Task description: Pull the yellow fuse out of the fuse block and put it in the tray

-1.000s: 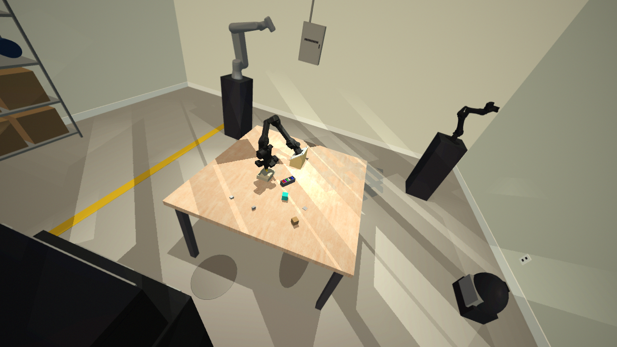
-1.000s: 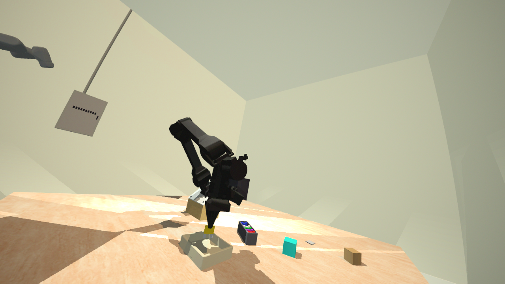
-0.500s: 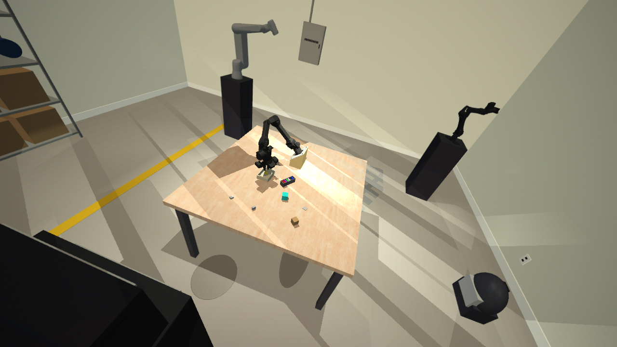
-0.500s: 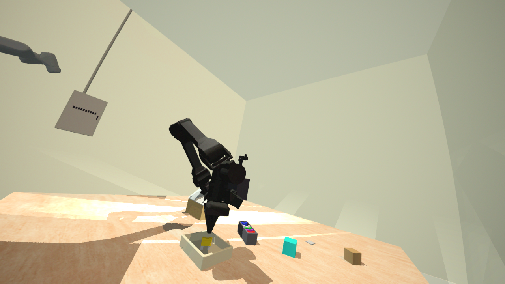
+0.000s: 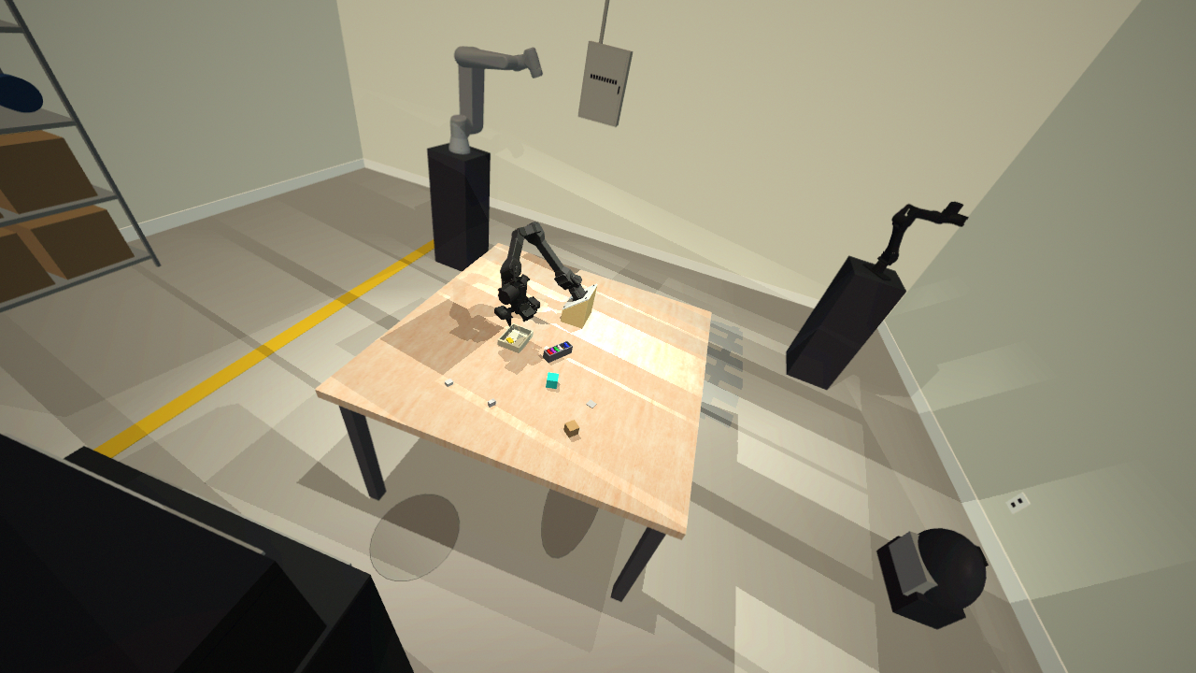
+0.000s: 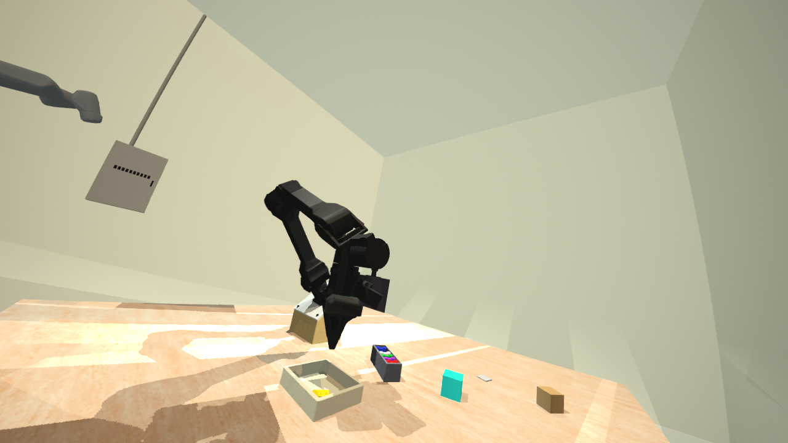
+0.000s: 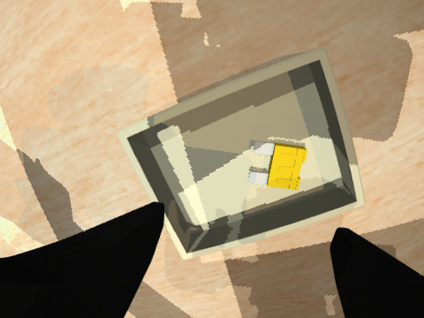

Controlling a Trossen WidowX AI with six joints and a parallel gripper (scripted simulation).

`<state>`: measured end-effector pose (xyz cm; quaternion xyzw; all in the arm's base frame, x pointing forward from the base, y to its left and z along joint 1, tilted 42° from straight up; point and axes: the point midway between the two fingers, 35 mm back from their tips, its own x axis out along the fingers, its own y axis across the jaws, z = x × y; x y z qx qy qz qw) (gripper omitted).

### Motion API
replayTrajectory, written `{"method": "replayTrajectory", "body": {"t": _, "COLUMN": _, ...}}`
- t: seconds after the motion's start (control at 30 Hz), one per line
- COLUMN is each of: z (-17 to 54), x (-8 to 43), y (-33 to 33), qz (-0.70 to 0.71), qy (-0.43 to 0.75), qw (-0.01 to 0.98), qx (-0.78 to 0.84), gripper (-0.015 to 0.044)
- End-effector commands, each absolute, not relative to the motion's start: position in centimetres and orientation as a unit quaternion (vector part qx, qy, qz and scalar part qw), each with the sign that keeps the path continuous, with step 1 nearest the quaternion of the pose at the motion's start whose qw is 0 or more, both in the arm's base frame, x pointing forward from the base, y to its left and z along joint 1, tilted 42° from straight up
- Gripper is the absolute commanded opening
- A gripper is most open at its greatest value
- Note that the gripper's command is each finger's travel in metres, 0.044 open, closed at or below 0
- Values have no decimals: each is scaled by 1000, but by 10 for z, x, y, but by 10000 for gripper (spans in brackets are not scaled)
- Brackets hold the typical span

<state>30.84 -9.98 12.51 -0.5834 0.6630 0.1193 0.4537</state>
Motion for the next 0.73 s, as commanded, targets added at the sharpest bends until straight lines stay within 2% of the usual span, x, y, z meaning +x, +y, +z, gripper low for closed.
{"method": "replayTrajectory", "body": {"t": 0.0, "z": 128, "x": 307, "y": -98, "qz": 117, "qy": 664, "qw": 453, "qx": -583, "gripper": 330}}
{"method": "replayTrajectory", "body": {"t": 0.7, "z": 126, "x": 307, "y": -99, "qz": 120, "qy": 664, "qw": 453, "qx": -583, "gripper": 330}}
